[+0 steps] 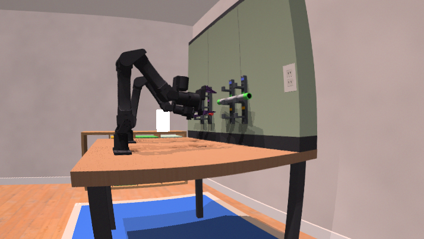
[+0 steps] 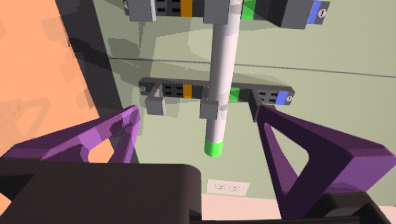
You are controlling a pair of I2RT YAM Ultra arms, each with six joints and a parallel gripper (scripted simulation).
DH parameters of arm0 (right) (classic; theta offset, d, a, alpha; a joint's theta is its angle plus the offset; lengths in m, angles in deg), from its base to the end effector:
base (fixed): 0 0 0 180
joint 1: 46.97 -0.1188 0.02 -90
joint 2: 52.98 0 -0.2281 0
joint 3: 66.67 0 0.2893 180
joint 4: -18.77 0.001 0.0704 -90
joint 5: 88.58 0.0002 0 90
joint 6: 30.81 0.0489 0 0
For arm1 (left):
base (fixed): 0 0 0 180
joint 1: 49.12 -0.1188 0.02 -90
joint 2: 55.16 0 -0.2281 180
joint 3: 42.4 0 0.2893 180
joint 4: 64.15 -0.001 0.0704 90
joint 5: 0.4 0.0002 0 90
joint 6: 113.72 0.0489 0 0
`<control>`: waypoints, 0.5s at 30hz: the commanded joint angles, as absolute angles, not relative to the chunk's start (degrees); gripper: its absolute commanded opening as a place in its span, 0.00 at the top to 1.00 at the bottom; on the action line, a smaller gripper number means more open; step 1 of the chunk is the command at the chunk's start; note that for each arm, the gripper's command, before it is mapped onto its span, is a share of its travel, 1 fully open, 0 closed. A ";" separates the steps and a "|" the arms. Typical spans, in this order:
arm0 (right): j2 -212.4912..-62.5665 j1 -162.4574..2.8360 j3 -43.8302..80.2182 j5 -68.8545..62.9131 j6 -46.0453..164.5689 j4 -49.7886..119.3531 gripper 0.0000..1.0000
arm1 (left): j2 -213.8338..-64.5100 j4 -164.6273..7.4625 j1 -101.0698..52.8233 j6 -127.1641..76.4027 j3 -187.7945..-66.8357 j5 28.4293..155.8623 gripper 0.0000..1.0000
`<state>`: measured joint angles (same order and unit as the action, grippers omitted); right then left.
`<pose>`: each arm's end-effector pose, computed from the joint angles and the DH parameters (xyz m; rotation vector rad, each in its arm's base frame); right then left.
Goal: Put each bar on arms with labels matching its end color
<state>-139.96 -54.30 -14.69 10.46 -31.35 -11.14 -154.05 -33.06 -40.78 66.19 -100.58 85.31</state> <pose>0.3611 0.0397 0.1699 -1.2764 1.2854 -1.2044 0.3885 -0.0522 0.1354 1.3760 1.2692 1.0855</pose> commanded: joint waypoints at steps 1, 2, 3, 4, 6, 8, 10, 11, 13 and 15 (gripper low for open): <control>-137.87 -54.63 -14.65 10.82 -30.61 -11.24 0.00 | -150.81 -29.81 -41.43 66.21 -103.71 85.63 1.00; -137.87 -54.63 -14.65 10.82 -30.61 -11.24 0.00 | -150.81 -29.81 -41.43 66.21 -103.71 85.63 1.00; -137.87 -54.63 -14.65 10.84 -30.61 -11.15 0.00 | -150.78 -30.00 -41.42 66.20 -103.85 85.61 1.00; -137.87 -54.63 -14.65 10.84 -30.61 -11.15 0.00 | -150.72 -30.13 -41.39 66.19 -103.92 85.58 1.00; -137.87 -54.63 -14.65 10.84 -30.61 -11.15 0.00 | -150.60 -30.37 -41.35 66.18 -104.04 85.54 1.00; -137.87 -54.63 -14.65 10.84 -30.61 -11.15 0.00 | -150.47 -30.62 -41.30 66.18 -104.15 85.49 1.00; -137.87 -54.63 -14.65 10.84 -30.61 -11.15 0.00 | -150.33 -30.86 -41.25 66.17 -104.26 85.45 1.00; -137.87 -54.63 -14.65 10.84 -30.61 -11.15 0.00 | -150.26 -30.98 -41.23 66.17 -104.31 85.42 1.00; -137.87 -54.63 -14.65 10.84 -30.61 -11.15 0.00 | -150.12 -31.23 -41.18 66.16 -104.42 85.38 1.00; -137.87 -54.63 -14.65 10.84 -30.61 -11.15 0.00 | -149.99 -31.48 -41.13 66.15 -104.54 85.33 1.00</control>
<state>-139.96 -54.30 -14.69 10.48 -31.35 -11.06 -153.26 -34.93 -40.82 66.19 -101.48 85.35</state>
